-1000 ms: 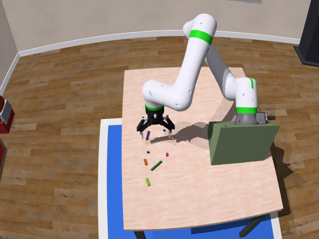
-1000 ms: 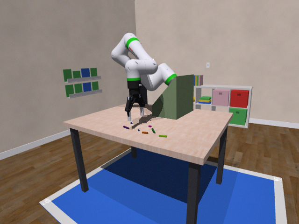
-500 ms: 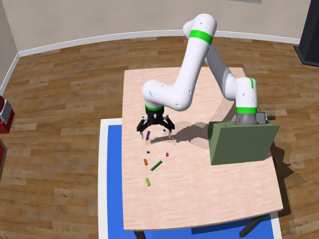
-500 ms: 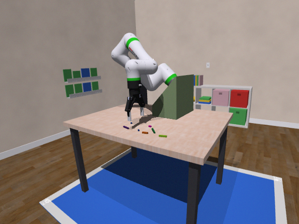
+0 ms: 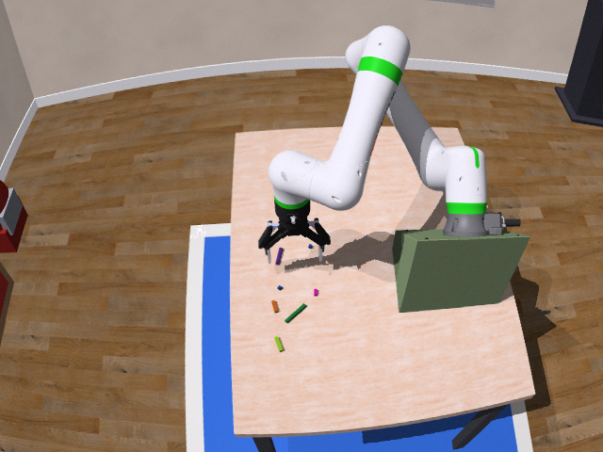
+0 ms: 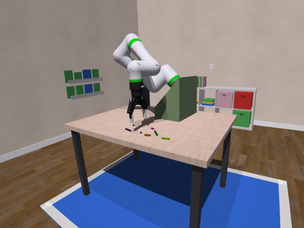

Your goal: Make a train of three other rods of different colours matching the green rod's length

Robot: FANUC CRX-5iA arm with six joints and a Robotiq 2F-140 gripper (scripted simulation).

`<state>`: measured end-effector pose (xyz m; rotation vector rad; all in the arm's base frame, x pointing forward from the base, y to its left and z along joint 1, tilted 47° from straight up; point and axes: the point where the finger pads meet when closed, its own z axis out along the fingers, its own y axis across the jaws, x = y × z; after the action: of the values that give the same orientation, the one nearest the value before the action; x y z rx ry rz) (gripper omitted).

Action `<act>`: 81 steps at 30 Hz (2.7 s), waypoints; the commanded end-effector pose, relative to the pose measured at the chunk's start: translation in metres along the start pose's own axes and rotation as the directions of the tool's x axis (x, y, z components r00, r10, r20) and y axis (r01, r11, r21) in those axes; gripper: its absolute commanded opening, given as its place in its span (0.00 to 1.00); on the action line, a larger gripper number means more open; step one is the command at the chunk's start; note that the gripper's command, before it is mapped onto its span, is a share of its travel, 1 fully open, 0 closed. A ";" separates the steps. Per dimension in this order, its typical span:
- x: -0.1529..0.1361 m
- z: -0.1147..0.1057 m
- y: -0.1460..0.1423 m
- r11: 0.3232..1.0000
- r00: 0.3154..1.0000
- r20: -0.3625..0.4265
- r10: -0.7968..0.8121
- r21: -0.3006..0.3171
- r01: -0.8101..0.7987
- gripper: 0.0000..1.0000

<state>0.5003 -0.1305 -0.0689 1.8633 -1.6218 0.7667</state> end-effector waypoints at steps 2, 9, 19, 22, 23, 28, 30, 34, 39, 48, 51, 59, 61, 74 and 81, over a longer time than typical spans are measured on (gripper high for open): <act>0.000 0.000 0.000 1.000 1.000 0.000 0.000 0.000 0.000 1.00; 0.000 0.000 0.000 1.000 1.000 0.000 0.000 0.000 0.000 1.00; 0.000 0.000 0.000 1.000 1.000 0.000 0.000 0.000 0.000 1.00; 0.000 0.000 0.000 1.000 1.000 0.000 0.000 0.000 0.000 1.00; 0.000 0.000 0.000 1.000 1.000 0.000 0.000 0.000 0.000 1.00; 0.000 0.000 0.000 1.000 1.000 0.000 0.000 0.000 0.000 1.00; 0.000 0.000 0.000 1.000 1.000 0.000 0.000 0.000 0.000 1.00; 0.000 0.000 0.000 1.000 1.000 0.000 0.000 0.000 0.000 1.00; 0.000 0.000 0.000 1.000 1.000 0.000 -0.001 0.000 0.001 1.00; 0.000 0.000 0.000 0.991 0.991 0.000 -0.134 0.000 0.134 1.00; 0.000 0.000 0.000 0.976 0.976 0.000 -0.217 0.000 0.217 1.00; 0.000 0.000 0.000 0.887 0.887 0.000 -0.463 0.000 0.463 1.00; 0.000 0.000 0.000 0.857 0.857 0.000 -0.515 0.000 0.515 1.00; 0.000 0.000 0.000 0.612 0.612 0.000 -0.791 0.000 0.791 1.00; 0.000 0.000 0.000 0.436 0.436 0.000 -0.900 0.000 0.900 1.00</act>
<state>0.5001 -0.1305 -0.0693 2.2867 -0.5164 0.3290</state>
